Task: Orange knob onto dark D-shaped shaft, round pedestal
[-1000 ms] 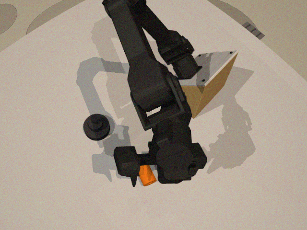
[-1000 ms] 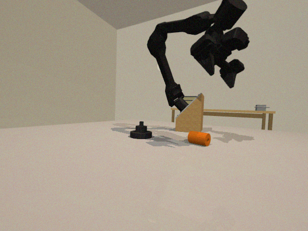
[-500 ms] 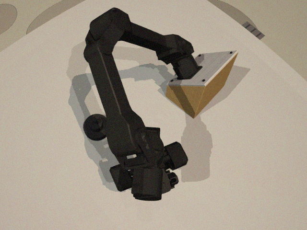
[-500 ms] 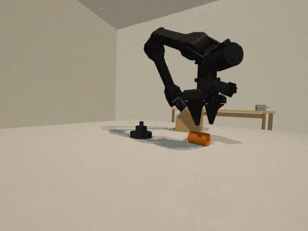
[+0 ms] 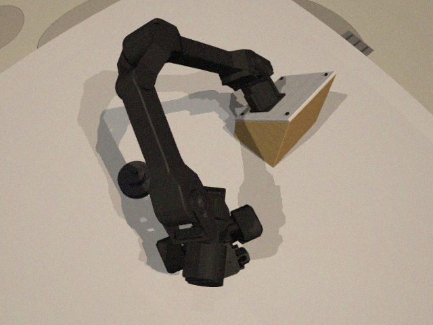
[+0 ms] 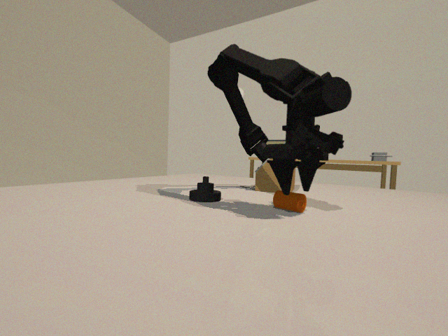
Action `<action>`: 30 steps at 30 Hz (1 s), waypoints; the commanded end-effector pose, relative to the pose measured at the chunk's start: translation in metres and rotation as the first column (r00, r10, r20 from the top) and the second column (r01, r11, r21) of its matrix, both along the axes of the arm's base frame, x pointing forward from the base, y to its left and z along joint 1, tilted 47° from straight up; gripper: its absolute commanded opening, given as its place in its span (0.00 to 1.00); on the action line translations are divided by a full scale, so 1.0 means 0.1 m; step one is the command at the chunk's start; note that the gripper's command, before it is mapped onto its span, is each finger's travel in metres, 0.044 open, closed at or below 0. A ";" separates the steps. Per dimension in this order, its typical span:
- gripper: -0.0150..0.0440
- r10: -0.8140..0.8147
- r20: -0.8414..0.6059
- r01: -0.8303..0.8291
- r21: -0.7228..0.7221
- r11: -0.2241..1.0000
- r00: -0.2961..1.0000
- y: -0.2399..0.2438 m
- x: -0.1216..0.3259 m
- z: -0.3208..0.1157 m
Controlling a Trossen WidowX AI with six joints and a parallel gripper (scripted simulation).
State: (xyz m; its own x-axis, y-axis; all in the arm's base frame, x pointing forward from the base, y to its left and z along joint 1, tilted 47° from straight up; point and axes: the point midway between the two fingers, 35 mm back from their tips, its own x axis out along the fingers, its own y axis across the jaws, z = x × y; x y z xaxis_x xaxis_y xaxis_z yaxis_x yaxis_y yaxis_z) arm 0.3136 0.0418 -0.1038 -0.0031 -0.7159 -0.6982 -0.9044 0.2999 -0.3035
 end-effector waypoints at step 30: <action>0.66 0.005 -0.008 -0.005 -0.010 1.000 1.000 -0.23 -0.02 -0.20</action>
